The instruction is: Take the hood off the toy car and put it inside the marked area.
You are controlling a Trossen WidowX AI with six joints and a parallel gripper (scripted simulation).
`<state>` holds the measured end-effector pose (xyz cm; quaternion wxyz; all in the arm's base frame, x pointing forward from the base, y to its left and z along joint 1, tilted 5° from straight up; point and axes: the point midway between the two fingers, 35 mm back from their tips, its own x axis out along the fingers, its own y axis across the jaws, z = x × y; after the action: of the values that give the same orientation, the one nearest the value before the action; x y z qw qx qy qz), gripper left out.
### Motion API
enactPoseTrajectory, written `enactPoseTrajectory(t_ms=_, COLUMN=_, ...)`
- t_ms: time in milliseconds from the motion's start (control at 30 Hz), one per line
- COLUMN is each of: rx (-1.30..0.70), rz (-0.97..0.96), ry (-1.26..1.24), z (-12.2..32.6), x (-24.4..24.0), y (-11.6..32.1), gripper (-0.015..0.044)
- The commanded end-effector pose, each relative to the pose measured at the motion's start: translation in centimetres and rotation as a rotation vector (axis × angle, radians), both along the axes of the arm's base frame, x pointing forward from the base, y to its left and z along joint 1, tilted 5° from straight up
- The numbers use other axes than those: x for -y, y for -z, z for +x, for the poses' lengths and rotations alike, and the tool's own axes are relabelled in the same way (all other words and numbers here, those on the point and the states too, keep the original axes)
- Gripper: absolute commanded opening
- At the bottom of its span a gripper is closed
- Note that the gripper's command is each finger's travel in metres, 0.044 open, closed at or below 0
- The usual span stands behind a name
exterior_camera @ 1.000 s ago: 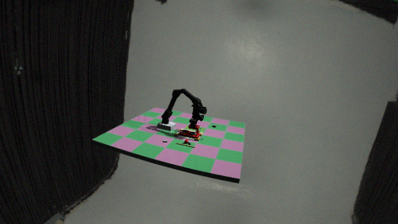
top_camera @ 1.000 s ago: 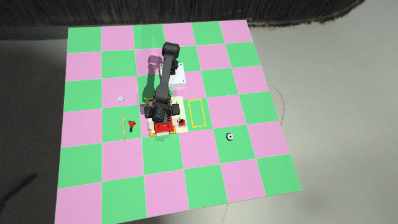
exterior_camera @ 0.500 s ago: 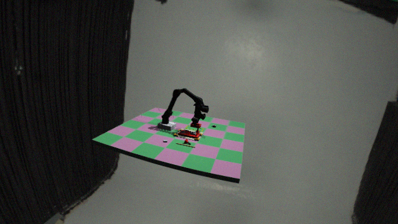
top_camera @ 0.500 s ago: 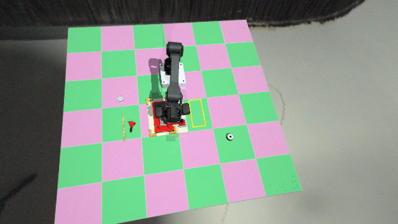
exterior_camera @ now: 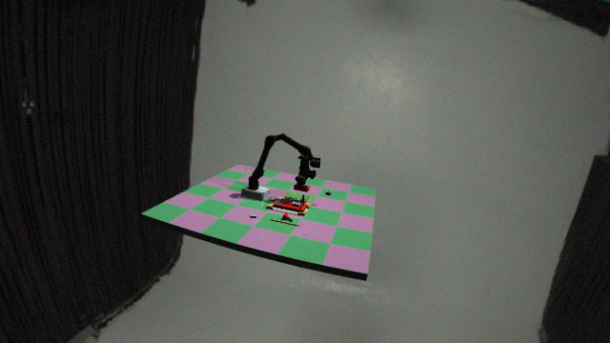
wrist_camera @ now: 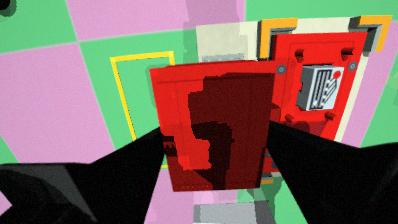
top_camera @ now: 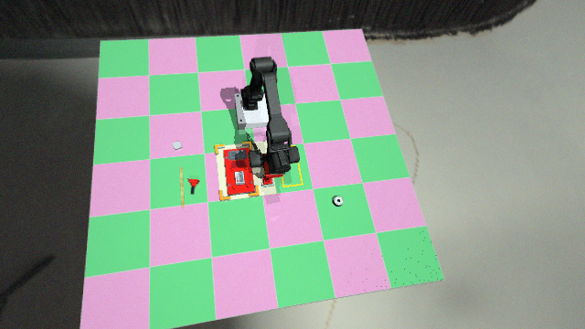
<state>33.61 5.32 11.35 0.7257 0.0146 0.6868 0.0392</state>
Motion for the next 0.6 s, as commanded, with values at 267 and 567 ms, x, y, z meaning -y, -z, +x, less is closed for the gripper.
enactPoseTrajectory(t_ms=267, rx=0.011, rz=0.006, ry=0.001, z=-2.6, x=-5.8, y=-0.8, gripper=0.0)
enactPoseTrajectory(t_ms=567, rx=0.011, rz=0.011, ry=0.001, z=-4.0, x=-8.1, y=-1.0, gripper=0.0)
